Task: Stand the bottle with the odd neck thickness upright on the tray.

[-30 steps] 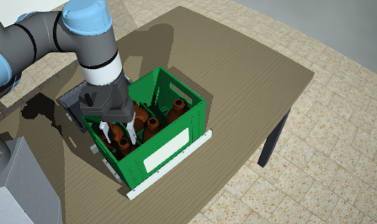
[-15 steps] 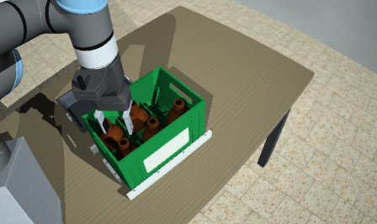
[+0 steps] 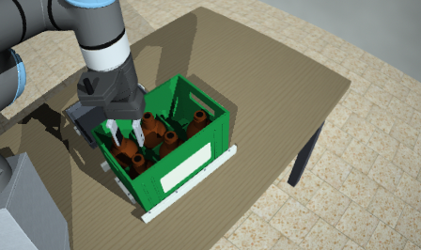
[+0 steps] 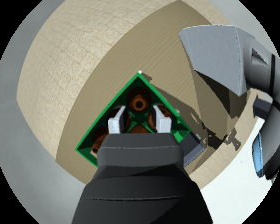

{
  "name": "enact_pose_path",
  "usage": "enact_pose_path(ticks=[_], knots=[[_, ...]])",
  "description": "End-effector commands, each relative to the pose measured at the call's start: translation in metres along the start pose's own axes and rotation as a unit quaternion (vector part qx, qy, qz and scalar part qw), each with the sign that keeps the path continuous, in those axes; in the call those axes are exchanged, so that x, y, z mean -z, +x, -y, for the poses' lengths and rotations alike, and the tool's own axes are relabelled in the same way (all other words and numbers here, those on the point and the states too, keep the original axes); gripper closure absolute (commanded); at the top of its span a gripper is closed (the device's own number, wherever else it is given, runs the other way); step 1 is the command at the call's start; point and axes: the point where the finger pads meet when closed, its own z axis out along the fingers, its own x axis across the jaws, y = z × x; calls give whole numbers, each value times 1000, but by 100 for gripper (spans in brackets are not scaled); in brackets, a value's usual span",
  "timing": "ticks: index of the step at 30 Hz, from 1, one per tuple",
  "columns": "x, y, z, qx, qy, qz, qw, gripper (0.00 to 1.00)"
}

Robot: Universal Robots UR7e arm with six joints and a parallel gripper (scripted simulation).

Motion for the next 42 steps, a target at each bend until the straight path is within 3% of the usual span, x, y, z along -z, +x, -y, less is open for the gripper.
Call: enact_pose_path(ticks=[1,30,33,38,42], knots=[[0,0,0,0,0,1,1000,100],[0,0,0,0,0,1,1000,100],[1,12,-13,0,0,1,1000,100],[1,55,-52,0,0,1,1000,100],[0,62,-57,0,0,1,1000,100]])
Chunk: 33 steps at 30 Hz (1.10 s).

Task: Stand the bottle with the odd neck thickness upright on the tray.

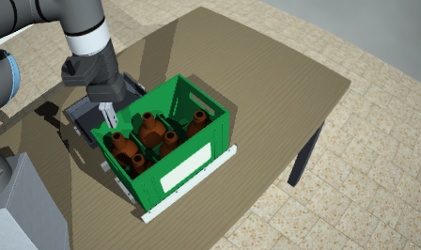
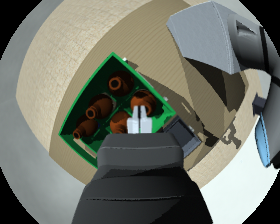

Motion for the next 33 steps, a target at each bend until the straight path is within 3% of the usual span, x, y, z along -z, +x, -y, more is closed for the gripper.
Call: enact_pose_path(ticks=[1,5,6,33], knots=[[4,12,-11,-1,1,1,1000,100],[4,12,-11,-1,1,1,1000,100],[4,12,-11,-1,1,1,1000,0],[4,12,-11,-1,1,1,1000,0]])
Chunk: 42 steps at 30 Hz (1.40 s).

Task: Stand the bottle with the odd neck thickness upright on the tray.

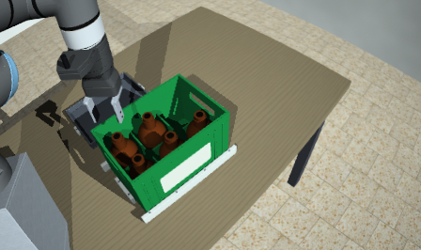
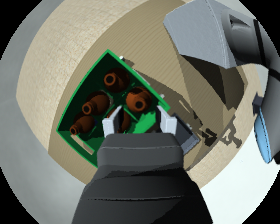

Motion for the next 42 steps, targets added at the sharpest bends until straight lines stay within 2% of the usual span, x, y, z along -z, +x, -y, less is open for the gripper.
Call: enact_pose_path(ticks=[1,20,42], knots=[[0,0,0,0,0,0,1000,0],[-2,0,0,0,0,0,1000,0],[-26,-1,0,0,0,0,1000,0]])
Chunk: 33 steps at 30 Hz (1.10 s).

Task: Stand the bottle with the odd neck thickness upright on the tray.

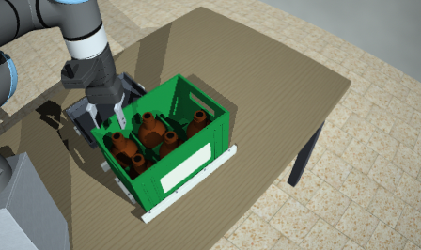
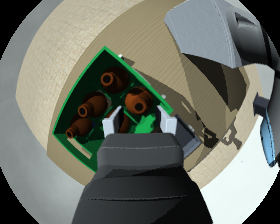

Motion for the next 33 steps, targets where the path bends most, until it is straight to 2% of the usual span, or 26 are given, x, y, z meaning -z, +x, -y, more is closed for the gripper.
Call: enact_pose_path(ticks=[1,18,33], knots=[[-6,-1,0,0,0,1,1000,0],[-20,-1,0,0,0,1,1000,0],[-23,-1,0,0,0,1,1000,0]])
